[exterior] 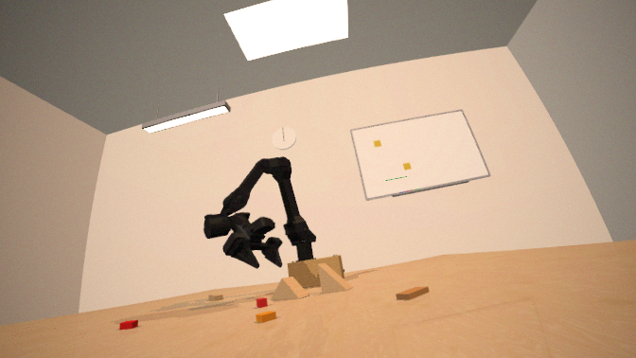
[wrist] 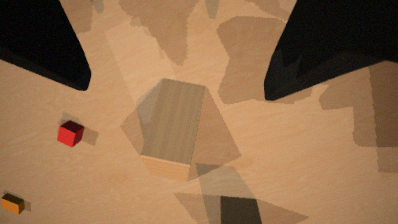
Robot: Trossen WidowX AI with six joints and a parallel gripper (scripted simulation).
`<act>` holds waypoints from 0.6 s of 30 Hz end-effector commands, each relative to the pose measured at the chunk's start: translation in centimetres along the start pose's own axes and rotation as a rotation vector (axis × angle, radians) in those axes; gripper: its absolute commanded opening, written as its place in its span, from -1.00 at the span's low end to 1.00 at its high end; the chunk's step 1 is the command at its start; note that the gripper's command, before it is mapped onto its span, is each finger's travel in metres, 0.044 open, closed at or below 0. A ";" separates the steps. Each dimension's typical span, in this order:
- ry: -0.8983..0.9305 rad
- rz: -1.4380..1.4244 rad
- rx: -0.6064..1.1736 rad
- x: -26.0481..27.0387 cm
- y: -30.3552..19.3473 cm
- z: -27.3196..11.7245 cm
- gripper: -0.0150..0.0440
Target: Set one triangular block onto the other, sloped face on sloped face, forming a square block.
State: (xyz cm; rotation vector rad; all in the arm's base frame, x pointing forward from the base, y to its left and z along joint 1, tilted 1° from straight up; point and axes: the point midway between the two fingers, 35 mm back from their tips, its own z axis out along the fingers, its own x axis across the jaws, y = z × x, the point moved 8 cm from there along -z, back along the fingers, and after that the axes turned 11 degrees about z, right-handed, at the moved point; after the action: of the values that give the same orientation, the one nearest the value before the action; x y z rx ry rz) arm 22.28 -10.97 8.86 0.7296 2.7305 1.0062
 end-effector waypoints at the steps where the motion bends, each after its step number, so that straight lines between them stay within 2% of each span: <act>1: -0.033 0.129 -0.087 0.1 -1.0 -0.5 1.00; 9: -0.033 0.129 -0.086 0.1 -1.0 -0.4 1.00; 18: -0.034 0.129 -0.082 -0.6 -0.7 6.1 1.00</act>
State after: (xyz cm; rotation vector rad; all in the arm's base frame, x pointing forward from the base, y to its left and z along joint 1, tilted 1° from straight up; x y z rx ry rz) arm 23.75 -9.85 5.42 0.9040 2.6208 1.0954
